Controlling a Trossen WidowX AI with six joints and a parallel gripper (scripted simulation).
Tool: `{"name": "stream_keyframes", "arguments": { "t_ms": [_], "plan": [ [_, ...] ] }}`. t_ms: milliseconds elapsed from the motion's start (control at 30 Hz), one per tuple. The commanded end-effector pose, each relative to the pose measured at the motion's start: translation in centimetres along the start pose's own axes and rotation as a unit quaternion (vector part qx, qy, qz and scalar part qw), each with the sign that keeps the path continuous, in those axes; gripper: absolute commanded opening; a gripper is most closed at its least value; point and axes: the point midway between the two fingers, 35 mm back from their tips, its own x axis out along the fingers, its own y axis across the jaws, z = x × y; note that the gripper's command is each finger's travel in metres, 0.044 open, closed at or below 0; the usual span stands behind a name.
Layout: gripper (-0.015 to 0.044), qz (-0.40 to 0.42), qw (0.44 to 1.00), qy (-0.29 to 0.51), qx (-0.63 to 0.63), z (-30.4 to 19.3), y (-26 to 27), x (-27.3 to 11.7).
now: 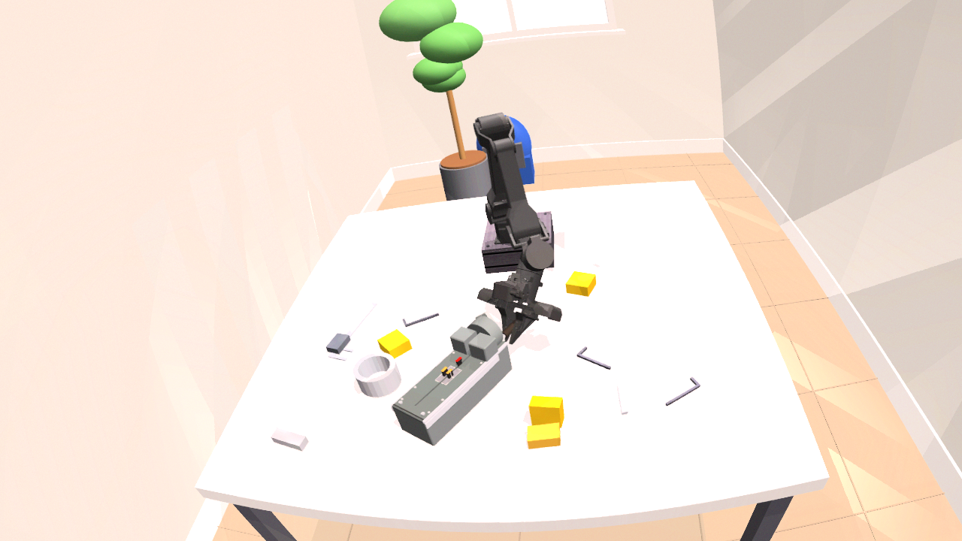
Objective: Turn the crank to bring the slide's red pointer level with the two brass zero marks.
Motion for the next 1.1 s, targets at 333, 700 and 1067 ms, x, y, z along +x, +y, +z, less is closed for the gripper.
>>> {"name": "stream_keyframes", "arguments": {
  "t_ms": [333, 700, 1067],
  "plan": [
    [0.0, -0.009, 1.0, 0.008, -0.001, -0.38, -0.87, 0.42],
    [0.0, -0.009, 1.0, 0.008, -0.001, -0.41, -0.97, 0.44],
    [0.0, -0.009, 1.0, 0.008, -0.001, -0.43, -1.07, 0.46]
  ]
}}
